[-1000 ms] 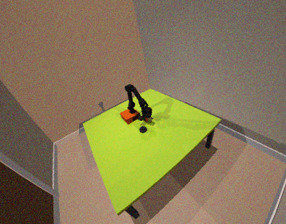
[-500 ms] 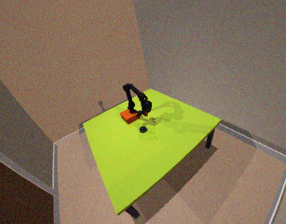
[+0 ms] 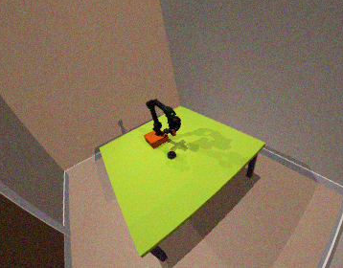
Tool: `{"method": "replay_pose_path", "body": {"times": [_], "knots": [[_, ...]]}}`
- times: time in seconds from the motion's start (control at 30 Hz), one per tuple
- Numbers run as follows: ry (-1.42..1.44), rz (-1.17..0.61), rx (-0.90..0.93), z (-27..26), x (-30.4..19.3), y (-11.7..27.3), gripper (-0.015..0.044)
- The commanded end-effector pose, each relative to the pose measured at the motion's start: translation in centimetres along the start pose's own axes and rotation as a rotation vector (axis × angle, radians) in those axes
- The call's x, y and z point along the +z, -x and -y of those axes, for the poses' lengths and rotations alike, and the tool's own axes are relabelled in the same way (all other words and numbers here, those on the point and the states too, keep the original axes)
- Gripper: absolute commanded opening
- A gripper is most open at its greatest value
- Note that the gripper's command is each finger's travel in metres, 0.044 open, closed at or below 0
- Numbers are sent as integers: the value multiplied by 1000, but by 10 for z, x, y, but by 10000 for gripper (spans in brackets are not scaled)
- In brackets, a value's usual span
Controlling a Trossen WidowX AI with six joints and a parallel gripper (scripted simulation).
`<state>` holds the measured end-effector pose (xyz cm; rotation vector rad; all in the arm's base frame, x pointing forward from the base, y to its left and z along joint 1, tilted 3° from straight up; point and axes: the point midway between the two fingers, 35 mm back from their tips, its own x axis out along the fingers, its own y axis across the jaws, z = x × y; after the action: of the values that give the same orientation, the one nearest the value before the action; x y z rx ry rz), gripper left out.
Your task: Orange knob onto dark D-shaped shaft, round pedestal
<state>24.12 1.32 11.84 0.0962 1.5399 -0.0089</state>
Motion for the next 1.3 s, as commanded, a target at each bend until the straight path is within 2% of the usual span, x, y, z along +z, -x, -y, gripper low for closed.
{"method": "replay_pose_path", "body": {"times": [0.0, 1.27], "knots": [[1, 13, -2, 7, 10, 1, 0], [-27, 17, -26, 102, 63, -32, 0]]}}
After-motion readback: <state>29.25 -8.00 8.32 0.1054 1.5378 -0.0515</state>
